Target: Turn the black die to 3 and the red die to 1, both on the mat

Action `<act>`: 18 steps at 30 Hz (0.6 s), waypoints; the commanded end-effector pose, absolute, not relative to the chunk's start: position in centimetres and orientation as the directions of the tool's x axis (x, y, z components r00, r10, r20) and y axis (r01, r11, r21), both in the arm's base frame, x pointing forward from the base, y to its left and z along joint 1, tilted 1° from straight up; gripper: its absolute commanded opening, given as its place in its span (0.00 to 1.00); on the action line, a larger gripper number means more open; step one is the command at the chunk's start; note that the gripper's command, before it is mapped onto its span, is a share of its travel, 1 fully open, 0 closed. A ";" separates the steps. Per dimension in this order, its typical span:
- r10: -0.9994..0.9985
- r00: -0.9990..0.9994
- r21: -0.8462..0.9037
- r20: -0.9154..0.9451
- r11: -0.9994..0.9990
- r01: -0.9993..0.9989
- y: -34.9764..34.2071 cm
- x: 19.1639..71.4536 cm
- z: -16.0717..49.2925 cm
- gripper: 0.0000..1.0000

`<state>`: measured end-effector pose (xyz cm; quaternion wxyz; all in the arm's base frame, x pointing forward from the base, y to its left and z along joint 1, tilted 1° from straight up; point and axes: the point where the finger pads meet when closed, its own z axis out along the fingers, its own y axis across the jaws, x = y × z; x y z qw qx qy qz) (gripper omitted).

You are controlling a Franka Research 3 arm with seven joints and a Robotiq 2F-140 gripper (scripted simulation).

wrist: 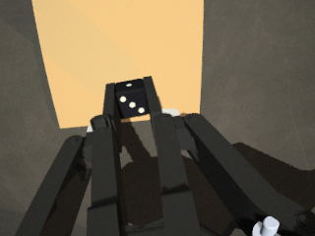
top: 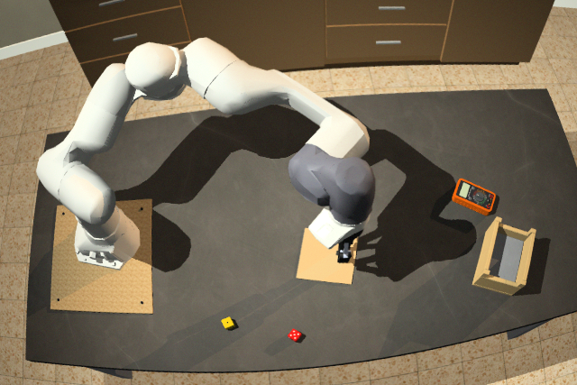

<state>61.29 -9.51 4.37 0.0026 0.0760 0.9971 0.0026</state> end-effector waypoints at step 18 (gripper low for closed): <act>0.147 -0.989 0.006 -0.008 0.989 0.147 -9.6 61.3 4.0 0.21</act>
